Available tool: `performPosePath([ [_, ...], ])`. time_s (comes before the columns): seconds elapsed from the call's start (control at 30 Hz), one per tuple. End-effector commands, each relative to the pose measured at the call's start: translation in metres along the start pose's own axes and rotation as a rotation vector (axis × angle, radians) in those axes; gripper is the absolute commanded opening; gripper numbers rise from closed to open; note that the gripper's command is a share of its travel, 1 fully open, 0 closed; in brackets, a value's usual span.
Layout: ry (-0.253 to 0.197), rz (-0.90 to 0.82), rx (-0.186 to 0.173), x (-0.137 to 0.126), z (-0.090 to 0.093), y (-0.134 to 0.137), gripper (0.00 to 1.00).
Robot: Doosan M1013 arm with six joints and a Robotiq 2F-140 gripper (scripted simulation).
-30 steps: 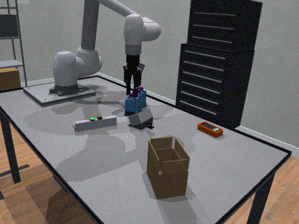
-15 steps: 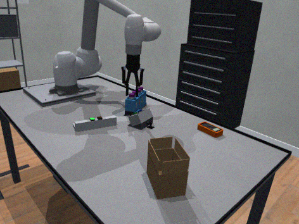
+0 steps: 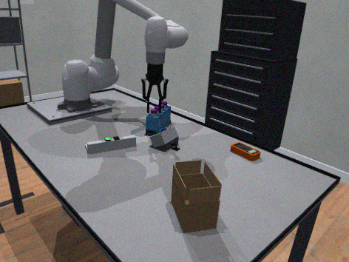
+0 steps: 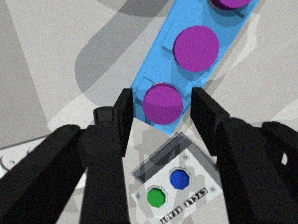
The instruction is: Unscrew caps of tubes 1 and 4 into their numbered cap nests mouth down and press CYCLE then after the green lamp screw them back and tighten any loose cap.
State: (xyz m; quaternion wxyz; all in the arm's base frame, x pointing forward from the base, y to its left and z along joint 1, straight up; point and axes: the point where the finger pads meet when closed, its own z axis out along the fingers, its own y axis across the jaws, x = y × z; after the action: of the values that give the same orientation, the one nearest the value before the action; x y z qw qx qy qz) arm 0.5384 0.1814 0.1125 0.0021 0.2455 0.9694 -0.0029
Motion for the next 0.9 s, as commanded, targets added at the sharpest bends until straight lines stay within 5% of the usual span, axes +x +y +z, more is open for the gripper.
performPosePath([
  [0.0,0.004,-0.010,-0.004,-0.0002,-0.0006,0.0003,0.30],
  [0.47,0.004,-0.010,-0.004,-0.0002,-0.0006,0.0003,0.30],
  [0.87,0.005,0.490,-0.003,-0.0002,-0.0004,0.0003,0.30],
])
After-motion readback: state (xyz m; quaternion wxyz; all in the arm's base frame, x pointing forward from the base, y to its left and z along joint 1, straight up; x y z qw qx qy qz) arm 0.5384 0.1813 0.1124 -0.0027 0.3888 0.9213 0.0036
